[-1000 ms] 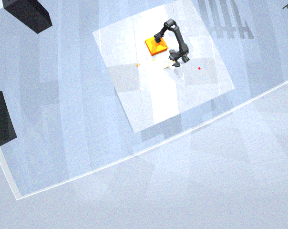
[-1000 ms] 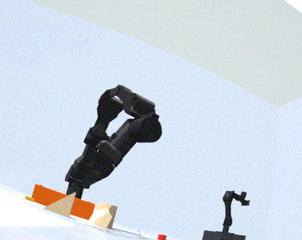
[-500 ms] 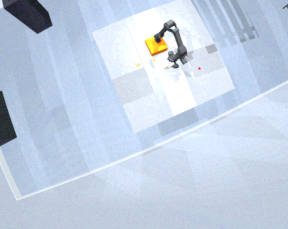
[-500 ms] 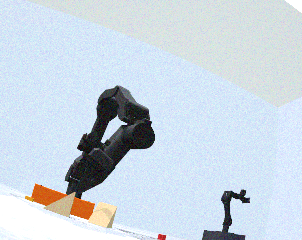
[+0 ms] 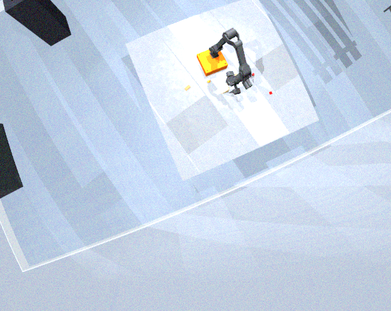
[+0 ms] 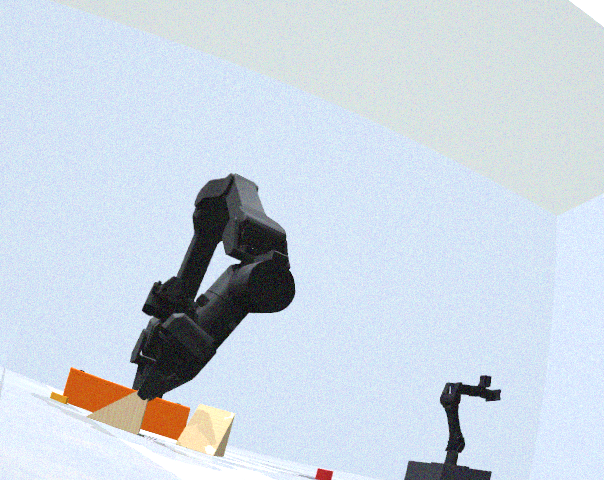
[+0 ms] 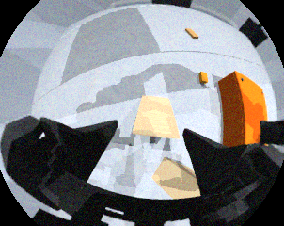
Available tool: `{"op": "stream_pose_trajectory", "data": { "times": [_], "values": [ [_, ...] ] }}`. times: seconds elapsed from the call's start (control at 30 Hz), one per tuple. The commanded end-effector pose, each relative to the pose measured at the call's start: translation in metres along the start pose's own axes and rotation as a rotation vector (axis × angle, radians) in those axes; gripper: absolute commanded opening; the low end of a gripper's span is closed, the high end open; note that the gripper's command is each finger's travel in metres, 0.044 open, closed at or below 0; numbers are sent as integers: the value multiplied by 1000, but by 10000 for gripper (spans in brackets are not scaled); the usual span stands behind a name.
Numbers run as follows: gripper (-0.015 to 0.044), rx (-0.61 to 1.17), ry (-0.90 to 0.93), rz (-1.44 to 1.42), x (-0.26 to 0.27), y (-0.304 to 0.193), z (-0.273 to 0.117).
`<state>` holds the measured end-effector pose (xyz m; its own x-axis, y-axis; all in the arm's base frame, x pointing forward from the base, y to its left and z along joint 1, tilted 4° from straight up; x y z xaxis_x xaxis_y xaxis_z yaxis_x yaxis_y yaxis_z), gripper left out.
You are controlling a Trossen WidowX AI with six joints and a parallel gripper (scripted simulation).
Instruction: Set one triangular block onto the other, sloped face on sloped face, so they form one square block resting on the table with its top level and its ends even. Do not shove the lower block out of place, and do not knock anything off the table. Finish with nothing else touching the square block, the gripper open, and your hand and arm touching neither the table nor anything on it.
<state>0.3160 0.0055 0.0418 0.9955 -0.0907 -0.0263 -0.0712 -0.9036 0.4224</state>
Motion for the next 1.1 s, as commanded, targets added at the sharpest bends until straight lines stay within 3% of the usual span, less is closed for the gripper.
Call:
{"op": "stream_pose_trajectory", "data": {
  "times": [0.0,0.67,0.93,1.07],
  "values": [
    [440,-7,-8,-9,-1,0,9],
    [440,-9,-9,-9,-5,1,38],
    [230,-9,-9,-9,-5,1,38],
    [203,-9,-9,-9,-5,1,38]
  ]
}}
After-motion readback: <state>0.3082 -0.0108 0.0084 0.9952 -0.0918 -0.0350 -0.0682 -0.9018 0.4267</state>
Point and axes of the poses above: the point midway between the two fingers, 35 mm back from their tips, its own z axis out along the fingers, its own x axis across the jaws, y = z × x, the point moved 3 cm from there along -z, back along the fingers
